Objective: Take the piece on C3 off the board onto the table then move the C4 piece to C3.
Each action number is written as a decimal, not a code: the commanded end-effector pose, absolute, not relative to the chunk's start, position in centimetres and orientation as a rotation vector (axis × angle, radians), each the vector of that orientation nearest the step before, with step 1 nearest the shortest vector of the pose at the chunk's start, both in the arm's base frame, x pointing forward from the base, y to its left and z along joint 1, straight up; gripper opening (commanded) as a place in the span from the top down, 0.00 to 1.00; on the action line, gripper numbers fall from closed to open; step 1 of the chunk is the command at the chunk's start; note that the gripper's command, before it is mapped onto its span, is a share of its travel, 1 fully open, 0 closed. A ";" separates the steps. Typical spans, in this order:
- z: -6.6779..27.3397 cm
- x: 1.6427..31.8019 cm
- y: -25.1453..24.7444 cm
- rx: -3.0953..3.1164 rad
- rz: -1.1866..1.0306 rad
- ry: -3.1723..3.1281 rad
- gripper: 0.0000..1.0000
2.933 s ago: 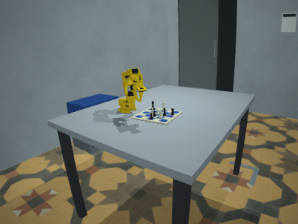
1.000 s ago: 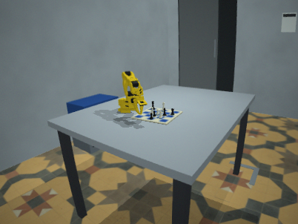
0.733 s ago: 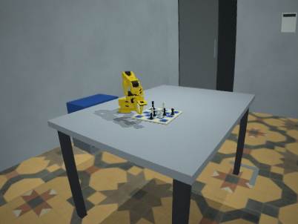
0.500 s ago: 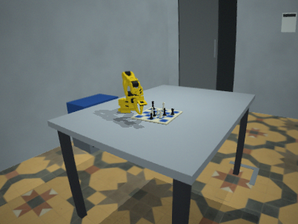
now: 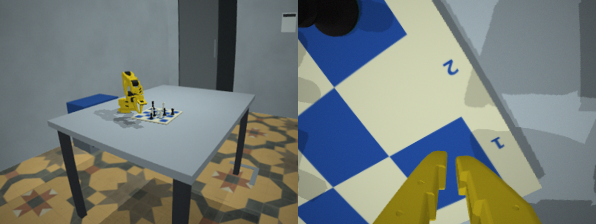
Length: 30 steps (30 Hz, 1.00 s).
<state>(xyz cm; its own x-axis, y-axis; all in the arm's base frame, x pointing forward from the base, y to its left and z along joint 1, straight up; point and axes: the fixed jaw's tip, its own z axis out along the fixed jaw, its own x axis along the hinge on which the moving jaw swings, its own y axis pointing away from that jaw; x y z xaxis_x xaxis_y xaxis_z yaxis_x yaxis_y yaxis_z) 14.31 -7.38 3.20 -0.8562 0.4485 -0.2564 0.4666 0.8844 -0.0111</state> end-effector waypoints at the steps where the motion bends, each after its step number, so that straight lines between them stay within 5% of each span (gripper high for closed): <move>1: 4.8 14.4 -7.6 0.691 -0.116 2.786 1.00; 11: 8.8 14.4 -7.6 0.691 -0.116 2.786 1.00; 30: 9.6 14.4 -7.5 0.677 -0.117 2.790 1.00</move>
